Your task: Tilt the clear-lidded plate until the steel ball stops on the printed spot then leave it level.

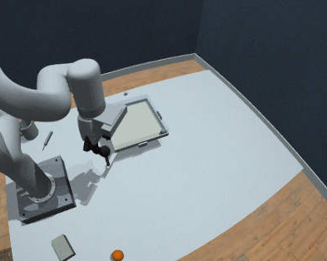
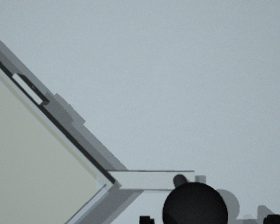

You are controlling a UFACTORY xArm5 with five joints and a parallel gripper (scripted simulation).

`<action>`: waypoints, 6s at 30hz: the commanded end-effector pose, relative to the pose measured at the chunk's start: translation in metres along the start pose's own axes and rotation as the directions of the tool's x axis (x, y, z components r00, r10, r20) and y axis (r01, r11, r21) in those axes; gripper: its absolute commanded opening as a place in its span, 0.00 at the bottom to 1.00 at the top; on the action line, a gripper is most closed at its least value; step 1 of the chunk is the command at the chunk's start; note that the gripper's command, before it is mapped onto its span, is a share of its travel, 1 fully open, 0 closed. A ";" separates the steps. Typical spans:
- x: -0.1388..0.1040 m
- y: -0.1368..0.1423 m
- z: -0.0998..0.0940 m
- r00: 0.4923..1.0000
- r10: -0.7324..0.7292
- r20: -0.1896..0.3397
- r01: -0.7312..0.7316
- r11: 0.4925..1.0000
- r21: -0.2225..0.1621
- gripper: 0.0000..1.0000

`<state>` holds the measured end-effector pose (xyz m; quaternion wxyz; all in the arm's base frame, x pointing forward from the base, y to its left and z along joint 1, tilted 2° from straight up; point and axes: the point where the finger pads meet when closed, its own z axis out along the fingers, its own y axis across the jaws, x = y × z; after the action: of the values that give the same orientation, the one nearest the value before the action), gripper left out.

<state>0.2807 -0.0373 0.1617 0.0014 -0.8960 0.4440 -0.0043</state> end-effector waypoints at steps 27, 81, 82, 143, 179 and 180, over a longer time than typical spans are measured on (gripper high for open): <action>0.002 -0.001 0.017 1.000 0.000 -0.003 0.000 1.000 0.003 0.62; 0.002 -0.001 0.026 1.000 0.000 -0.003 0.000 1.000 0.003 0.62; 0.002 -0.001 0.026 1.000 0.000 -0.003 0.000 1.000 0.003 0.62; 0.003 -0.001 0.055 1.000 0.000 -0.003 0.000 1.000 0.003 0.00; 0.002 -0.001 0.055 1.000 -0.004 -0.003 0.004 1.000 0.002 0.00; 0.002 -0.001 0.055 1.000 -0.005 -0.002 0.005 1.000 0.002 0.00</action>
<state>0.2827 -0.0389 0.1058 0.0016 -0.8962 0.4436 -0.0049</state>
